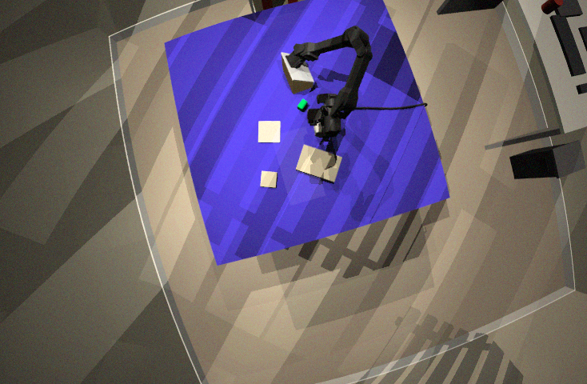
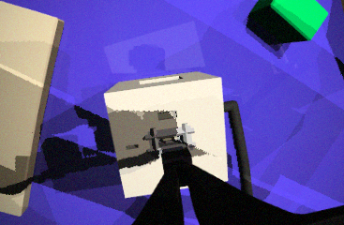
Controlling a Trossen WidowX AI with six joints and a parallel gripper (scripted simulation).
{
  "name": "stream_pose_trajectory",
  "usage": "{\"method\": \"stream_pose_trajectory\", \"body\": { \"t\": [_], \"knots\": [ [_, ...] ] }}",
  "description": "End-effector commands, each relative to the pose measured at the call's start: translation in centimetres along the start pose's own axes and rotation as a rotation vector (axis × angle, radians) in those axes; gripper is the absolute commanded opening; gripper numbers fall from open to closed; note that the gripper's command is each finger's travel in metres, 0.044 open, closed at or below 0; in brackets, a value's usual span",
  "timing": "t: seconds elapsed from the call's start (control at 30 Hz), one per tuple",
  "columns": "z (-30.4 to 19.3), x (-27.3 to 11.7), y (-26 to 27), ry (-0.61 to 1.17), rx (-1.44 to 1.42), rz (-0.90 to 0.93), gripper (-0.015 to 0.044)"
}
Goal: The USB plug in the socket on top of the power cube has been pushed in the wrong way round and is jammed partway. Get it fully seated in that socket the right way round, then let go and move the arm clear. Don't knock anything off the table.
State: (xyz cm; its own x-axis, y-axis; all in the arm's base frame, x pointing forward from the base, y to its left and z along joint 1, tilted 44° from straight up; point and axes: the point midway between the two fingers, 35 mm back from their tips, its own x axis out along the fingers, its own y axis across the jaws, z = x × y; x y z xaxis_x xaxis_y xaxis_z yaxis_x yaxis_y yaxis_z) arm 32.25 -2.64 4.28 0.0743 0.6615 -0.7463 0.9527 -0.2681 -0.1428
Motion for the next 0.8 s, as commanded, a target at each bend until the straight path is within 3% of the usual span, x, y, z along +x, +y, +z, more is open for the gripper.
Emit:
{"method": "stream_pose_trajectory", "body": {
  "t": [0.0,0.77],
  "knots": [
    [0.14,0.09,0.0,-0.006,0.006,-0.001,0.0],
    [0.21,0.37,0.01,-0.012,0.013,-0.001,0.0]
  ]
}}
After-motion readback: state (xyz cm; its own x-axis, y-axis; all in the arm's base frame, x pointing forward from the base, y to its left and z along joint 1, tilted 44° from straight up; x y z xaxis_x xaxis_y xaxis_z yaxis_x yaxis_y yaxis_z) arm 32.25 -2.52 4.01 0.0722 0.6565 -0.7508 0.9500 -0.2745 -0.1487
